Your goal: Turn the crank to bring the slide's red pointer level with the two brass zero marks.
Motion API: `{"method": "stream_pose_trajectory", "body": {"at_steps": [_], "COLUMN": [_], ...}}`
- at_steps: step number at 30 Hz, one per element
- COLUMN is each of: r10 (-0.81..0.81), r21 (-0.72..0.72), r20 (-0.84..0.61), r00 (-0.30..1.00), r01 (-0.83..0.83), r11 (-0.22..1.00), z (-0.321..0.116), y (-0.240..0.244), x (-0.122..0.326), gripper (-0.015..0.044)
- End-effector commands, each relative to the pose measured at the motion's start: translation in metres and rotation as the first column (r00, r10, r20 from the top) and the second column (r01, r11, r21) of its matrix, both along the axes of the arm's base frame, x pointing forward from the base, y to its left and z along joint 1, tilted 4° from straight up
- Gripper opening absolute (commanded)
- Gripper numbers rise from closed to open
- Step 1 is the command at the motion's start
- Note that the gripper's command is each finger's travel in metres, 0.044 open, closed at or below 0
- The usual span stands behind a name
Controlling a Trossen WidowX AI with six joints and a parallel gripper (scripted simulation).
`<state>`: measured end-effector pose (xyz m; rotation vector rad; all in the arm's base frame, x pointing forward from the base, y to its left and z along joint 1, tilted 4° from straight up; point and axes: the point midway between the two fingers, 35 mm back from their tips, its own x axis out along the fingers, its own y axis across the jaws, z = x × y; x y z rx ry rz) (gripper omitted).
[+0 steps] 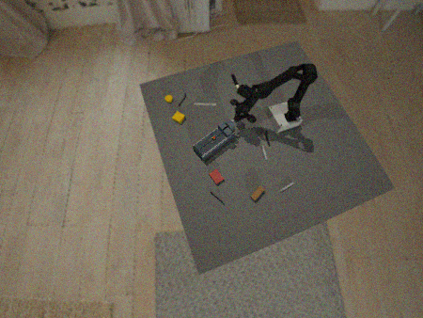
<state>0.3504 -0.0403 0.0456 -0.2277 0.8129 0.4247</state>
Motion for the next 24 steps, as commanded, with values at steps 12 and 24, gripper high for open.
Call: {"method": "stream_pose_trajectory", "body": {"at_steps": [12, 24], "r10": [-0.015, -0.015], "r21": [-0.014, -0.014], "r20": [0.006, 0.006], "r00": [1.000, 1.000], "r01": [0.015, 0.015], "r11": [1.000, 1.000], "z": [-0.0037, -0.0053], "y": [-0.0138, -0.0137], "x": [0.0063, 0.0062], "gripper": [0.0000, 0.0000]}}
